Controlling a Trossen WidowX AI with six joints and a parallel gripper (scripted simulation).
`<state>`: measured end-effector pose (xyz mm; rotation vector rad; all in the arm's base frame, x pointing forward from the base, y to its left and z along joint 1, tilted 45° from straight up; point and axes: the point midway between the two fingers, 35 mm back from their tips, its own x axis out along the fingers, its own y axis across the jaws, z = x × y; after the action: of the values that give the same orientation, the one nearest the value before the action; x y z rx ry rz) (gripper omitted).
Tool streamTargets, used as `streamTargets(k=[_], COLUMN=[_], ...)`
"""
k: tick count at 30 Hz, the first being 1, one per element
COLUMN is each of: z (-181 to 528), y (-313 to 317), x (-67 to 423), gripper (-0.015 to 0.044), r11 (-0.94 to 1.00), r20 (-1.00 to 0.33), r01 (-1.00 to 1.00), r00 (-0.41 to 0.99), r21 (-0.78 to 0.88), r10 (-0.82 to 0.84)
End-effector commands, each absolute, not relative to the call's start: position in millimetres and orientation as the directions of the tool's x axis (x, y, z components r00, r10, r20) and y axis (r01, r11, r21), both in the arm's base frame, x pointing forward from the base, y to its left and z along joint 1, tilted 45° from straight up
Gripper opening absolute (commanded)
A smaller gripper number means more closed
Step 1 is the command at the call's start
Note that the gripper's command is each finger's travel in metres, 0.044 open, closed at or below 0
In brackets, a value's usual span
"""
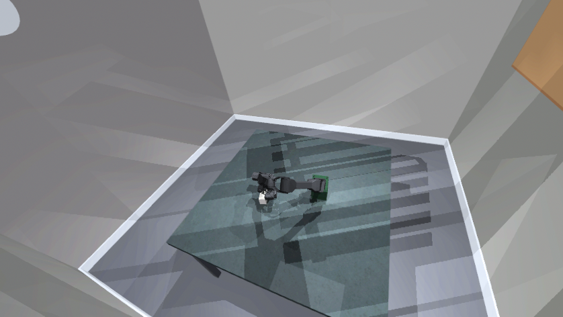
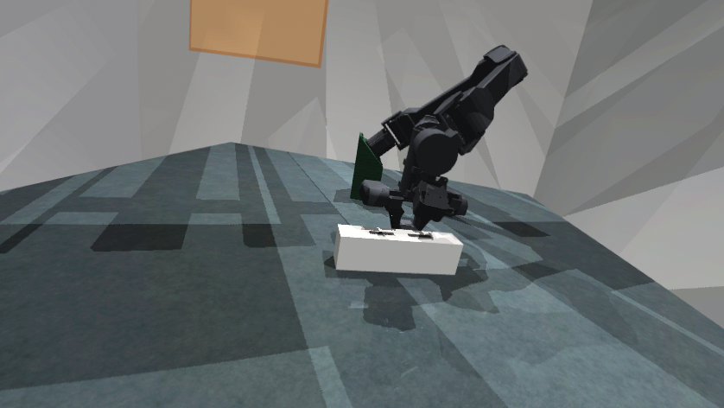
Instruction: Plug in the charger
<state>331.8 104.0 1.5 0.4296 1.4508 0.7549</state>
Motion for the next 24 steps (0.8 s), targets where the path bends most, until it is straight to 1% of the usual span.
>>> streamTargets(k=[1,24], z=[2.8,3.1], y=[104.6,105.0], x=[333.4,336.2], gripper=[0.0,0.0], r11=[0.702,0.702], r20=[-0.721,-0.721], r01=[-0.196,-0.196], r00=[-0.046,-0.046], r21=[0.685,0.685], r10=[0.691,0.691])
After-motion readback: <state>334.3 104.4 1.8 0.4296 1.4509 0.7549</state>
